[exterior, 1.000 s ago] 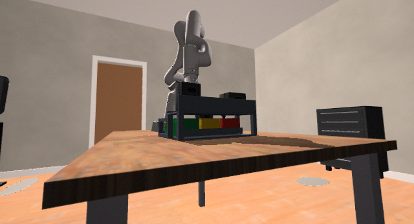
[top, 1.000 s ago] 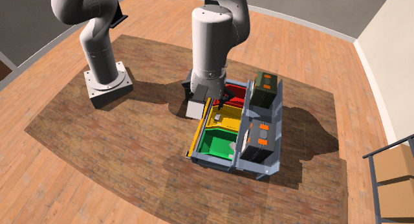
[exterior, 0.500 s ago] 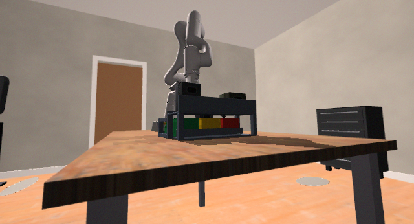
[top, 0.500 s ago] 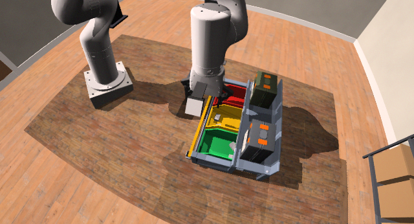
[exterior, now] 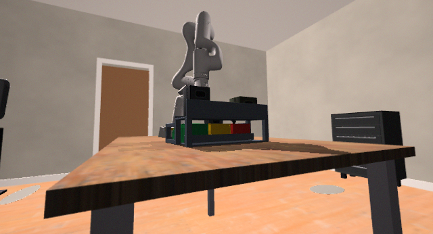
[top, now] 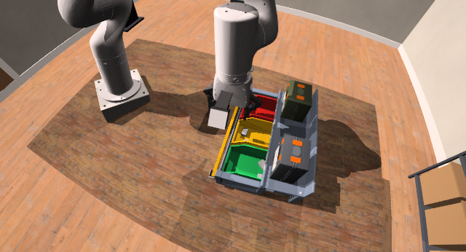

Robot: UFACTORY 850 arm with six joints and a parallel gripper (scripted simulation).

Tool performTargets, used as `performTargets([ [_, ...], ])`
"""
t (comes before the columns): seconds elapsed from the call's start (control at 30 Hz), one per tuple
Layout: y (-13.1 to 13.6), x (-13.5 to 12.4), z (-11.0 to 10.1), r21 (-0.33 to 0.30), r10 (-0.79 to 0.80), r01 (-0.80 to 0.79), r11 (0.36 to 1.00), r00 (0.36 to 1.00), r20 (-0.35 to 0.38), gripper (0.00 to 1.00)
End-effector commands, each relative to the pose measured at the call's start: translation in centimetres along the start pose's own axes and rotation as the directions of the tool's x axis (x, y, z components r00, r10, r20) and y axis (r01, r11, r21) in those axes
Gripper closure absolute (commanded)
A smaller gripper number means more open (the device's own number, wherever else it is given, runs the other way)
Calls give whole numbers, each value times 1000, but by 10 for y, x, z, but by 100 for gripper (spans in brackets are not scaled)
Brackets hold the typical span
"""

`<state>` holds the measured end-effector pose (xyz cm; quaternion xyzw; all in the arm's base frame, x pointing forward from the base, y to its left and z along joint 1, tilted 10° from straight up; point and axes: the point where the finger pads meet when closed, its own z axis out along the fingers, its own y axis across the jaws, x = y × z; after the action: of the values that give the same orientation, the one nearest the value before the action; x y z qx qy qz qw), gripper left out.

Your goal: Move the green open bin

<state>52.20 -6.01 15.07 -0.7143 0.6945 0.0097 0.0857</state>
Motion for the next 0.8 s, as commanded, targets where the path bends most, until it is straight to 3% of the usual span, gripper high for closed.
performTargets([
  [0.0, -1, 0, -1, 2, 0, 0, 1000, 1000, 0, 0],
  [0.77, 1, -2, -1, 2, 0, 0, 1000, 1000, 0, 0],
])
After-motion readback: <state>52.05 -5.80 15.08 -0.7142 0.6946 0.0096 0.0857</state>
